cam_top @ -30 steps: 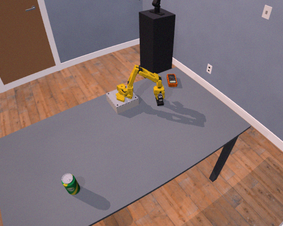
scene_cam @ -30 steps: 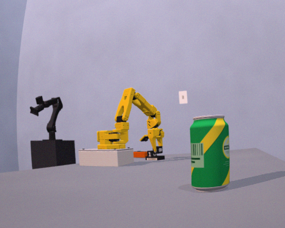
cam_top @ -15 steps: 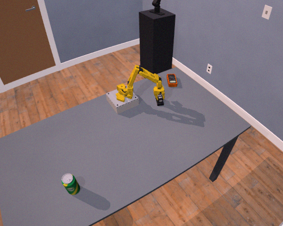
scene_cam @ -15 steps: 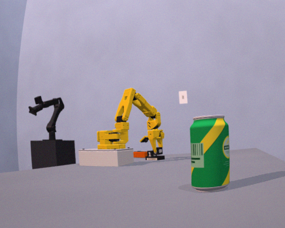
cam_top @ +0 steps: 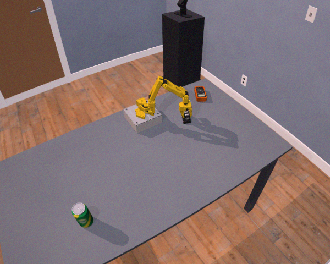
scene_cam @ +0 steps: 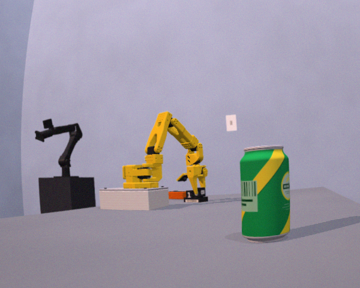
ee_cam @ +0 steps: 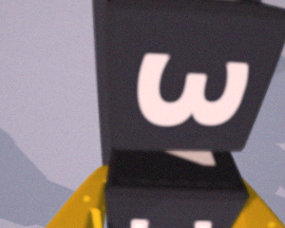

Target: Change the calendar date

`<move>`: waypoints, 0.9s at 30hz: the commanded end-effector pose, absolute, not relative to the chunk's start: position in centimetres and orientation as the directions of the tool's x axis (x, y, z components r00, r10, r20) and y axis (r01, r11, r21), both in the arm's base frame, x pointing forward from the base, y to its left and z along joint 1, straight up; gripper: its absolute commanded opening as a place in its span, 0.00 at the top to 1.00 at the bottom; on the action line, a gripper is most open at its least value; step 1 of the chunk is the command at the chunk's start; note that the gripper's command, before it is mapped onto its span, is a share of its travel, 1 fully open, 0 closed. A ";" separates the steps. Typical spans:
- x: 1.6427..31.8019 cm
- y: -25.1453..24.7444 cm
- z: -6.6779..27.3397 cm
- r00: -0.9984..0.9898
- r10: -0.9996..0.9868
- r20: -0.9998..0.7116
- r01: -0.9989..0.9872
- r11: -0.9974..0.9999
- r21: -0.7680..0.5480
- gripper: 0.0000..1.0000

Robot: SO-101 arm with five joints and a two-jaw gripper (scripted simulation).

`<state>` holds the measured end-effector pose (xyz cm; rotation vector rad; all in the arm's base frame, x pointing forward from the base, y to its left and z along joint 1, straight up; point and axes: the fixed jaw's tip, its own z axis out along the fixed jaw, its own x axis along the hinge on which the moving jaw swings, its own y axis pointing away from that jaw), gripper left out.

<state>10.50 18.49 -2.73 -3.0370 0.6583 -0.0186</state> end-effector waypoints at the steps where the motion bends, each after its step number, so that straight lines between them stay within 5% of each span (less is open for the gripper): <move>1: 10.4 17.9 -3.4 0.910 -0.414 0.001 -0.414 -0.910 -0.012 1.00; 15: 10.4 17.9 -3.8 0.910 -0.414 0.001 -0.414 -0.910 -0.012 1.00; 27: 10.4 17.9 -3.8 0.910 -0.414 0.001 -0.414 -0.910 -0.012 0.82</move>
